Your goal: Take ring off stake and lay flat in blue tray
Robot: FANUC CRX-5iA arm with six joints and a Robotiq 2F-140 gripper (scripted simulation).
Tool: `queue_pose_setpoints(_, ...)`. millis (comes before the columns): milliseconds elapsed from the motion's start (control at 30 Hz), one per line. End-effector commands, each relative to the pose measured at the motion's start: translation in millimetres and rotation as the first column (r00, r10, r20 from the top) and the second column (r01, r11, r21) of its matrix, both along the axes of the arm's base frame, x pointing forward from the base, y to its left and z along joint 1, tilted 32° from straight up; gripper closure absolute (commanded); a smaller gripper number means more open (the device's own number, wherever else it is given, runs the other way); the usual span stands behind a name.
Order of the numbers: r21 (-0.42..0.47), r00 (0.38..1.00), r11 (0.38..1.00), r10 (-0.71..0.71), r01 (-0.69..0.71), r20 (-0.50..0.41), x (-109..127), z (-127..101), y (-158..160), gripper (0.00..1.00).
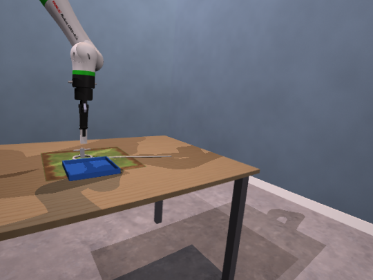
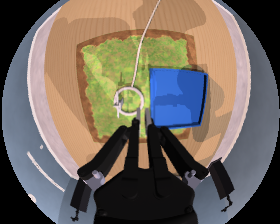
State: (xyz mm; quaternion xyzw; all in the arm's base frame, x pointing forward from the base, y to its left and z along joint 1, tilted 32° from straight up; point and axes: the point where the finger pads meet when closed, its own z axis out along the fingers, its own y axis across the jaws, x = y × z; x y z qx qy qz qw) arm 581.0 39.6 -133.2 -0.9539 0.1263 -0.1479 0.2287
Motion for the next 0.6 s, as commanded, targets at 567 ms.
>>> queue_pose_setpoints(567, 0.000, 1.000, 1.000, 0.000, 0.000, 0.001, 7, -15, 7, 0.84)
